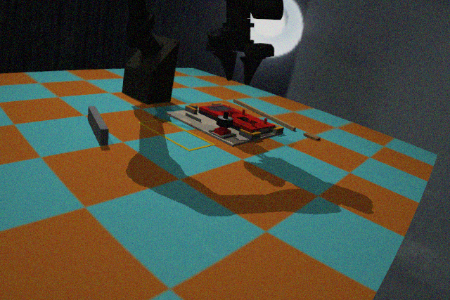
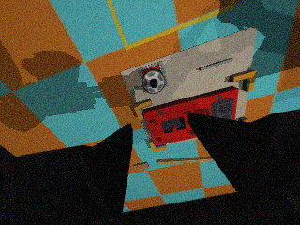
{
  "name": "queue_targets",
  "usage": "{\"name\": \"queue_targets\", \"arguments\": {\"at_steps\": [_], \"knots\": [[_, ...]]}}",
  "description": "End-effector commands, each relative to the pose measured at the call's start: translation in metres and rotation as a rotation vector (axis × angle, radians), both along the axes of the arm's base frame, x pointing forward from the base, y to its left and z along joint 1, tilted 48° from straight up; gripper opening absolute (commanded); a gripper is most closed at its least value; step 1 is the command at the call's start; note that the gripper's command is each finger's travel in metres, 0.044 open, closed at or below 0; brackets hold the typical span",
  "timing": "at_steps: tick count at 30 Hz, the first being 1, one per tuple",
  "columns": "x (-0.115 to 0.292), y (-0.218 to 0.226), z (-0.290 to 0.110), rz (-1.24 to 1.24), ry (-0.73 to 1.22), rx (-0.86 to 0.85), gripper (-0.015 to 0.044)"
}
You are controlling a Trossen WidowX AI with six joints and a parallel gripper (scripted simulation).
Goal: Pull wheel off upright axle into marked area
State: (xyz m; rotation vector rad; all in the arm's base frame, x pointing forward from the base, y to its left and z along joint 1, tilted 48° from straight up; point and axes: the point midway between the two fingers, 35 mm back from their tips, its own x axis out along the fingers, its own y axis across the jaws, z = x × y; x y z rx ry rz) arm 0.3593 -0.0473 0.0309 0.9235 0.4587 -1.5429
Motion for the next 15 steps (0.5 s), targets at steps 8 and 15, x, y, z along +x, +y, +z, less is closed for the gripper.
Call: {"name": "queue_targets", "arguments": {"at_steps": [8,15], "knots": [[-0.009,-0.026,-0.010,0.042,0.219,-0.119,0.0300],[-0.003,-0.036,-0.012,0.042,0.219,-0.119,0.0300]]}}
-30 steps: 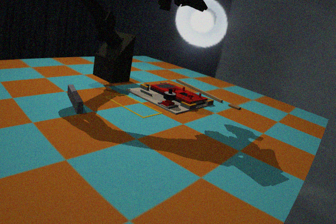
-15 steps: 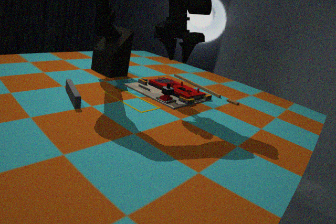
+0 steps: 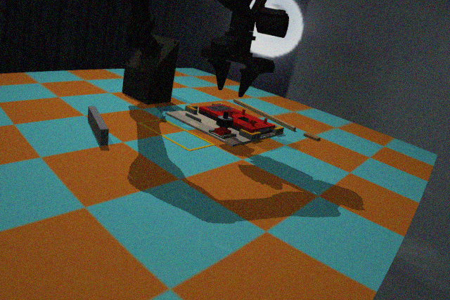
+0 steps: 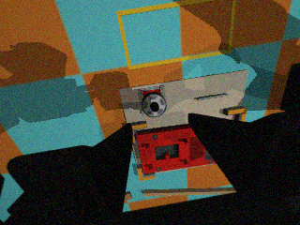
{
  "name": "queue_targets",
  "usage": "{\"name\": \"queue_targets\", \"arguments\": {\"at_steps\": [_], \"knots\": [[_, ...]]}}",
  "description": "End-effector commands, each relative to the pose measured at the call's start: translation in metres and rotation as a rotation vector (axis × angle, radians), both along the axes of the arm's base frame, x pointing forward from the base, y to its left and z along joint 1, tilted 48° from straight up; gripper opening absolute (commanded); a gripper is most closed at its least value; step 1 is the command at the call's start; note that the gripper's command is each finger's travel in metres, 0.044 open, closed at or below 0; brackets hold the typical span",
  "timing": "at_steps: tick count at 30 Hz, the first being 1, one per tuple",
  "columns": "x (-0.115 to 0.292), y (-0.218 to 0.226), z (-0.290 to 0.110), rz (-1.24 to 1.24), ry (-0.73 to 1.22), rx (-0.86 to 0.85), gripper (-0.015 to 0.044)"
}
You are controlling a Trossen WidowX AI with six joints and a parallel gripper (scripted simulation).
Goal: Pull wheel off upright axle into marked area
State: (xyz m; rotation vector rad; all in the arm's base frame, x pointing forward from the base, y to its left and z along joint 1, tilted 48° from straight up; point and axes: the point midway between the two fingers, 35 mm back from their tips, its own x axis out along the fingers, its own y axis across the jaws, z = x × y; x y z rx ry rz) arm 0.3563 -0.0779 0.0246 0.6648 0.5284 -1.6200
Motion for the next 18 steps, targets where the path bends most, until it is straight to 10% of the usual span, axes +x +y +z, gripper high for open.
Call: {"name": "queue_targets", "arguments": {"at_steps": [1,13,18], "knots": [[0.000,-0.009,-0.010,0.003,0.010,-0.004,0.0300],[-0.007,-0.054,-0.051,0.003,0.010,-0.008,0.0300],[-0.008,-0.053,-0.048,-0.010,0.010,-0.002,0.0208]]}}
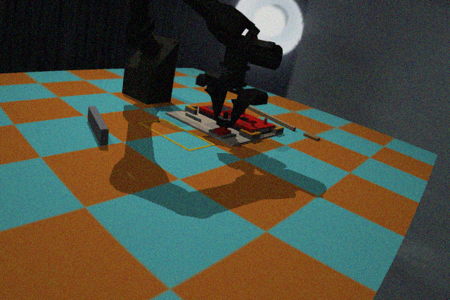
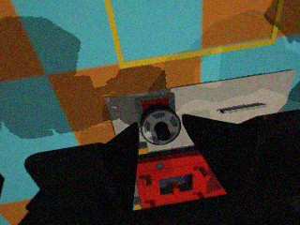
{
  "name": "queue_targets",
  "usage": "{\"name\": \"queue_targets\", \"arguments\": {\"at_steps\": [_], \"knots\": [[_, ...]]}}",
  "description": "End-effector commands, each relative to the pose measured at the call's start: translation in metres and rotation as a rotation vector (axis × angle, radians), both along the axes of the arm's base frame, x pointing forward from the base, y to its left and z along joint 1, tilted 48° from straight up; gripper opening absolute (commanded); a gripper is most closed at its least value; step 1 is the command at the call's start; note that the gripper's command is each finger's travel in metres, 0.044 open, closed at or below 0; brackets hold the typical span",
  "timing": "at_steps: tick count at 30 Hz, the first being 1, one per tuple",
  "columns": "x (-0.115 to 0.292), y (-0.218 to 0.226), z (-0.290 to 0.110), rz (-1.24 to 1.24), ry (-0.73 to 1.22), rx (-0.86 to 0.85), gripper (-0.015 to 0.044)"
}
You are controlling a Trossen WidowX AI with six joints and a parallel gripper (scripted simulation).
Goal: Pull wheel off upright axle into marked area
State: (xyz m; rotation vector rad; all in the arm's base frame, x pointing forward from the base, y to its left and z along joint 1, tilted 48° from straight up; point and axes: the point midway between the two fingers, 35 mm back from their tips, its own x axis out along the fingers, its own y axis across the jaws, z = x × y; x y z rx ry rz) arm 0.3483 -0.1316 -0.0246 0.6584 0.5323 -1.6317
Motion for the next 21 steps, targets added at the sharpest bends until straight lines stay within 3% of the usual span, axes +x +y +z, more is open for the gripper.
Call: {"name": "queue_targets", "arguments": {"at_steps": [1,7,13,21], "knots": [[-0.0003,0.0003,0.0007,-0.002,0.000,0.000,0.0201],[-0.0003,0.0003,0.0007,-0.002,0.000,0.000,0.0161],[-0.0002,0.0011,0.0015,-0.002,0.000,0.000,0.0004],[0.0002,0.0031,0.0032,-0.001,0.000,0.000,0.0000]]}}
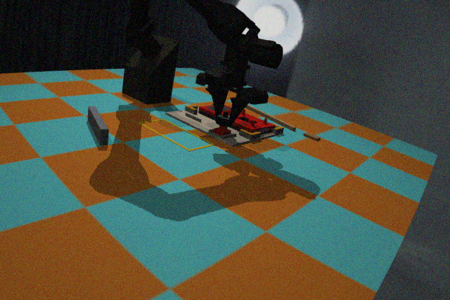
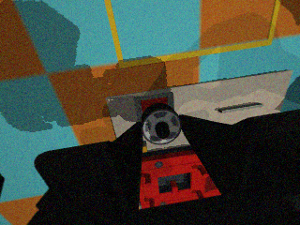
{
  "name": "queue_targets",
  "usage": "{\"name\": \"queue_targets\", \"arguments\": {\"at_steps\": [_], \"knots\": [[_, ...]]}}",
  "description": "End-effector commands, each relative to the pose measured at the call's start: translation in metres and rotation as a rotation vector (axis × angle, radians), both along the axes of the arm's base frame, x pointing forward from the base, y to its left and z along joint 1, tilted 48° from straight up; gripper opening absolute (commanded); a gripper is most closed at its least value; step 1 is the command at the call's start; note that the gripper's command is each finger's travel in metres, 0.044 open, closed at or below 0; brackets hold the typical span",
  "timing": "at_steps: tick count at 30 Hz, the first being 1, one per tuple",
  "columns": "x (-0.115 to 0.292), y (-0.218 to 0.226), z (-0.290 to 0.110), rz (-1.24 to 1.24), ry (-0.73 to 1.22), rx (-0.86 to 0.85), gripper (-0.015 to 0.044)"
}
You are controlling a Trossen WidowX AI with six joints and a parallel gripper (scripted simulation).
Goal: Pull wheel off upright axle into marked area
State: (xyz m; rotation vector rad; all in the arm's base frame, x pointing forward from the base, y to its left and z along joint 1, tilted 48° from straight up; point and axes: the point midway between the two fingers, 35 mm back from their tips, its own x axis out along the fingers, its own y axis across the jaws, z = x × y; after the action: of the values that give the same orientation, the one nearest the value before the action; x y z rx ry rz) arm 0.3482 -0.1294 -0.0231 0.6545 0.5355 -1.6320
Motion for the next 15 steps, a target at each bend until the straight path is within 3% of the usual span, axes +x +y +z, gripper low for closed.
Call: {"name": "queue_targets", "arguments": {"at_steps": [1,15], "knots": [[0.0004,0.0011,0.0019,-0.002,-0.004,0.000,0.0000],[0.0011,0.0045,0.0048,-0.001,-0.004,0.000,0.0000]]}}
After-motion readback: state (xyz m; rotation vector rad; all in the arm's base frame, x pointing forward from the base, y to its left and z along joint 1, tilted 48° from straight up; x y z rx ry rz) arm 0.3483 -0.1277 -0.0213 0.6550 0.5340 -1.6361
